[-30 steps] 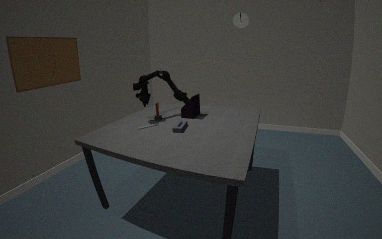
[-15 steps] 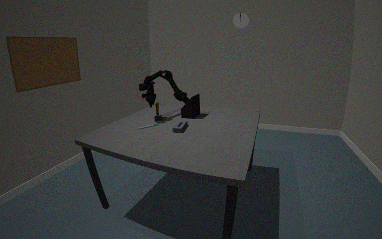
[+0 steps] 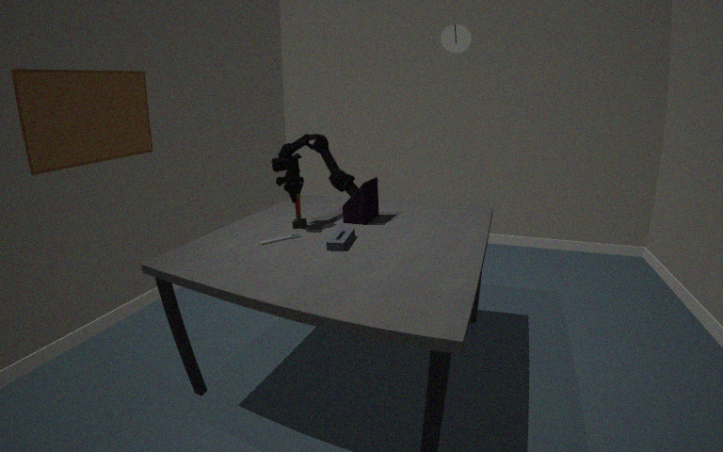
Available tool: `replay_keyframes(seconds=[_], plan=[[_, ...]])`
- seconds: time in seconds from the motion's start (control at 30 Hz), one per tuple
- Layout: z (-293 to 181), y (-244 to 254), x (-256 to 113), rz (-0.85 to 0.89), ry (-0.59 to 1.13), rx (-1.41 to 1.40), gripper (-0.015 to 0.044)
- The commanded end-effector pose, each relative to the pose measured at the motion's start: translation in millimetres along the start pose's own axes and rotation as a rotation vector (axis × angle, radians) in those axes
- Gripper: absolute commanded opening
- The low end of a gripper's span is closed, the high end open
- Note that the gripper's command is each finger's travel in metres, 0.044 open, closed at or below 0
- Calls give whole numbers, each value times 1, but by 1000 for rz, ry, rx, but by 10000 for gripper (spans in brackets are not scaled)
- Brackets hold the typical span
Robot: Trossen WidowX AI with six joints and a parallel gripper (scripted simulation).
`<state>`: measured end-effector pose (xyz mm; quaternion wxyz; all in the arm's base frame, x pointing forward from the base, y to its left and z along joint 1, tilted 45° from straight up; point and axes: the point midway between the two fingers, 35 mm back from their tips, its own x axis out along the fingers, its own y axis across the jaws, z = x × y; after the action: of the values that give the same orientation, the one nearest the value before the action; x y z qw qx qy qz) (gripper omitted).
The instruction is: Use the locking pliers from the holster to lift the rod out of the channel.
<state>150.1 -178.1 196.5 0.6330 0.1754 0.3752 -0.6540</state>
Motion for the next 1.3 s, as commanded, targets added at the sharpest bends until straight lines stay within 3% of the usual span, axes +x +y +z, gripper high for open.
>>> replay_keyframes(seconds=[0.0, 1.27], plan=[[-9, -1, 1, -5, -2, 3, 440], [-9, -1, 31, -6, -3, 4, 423]])
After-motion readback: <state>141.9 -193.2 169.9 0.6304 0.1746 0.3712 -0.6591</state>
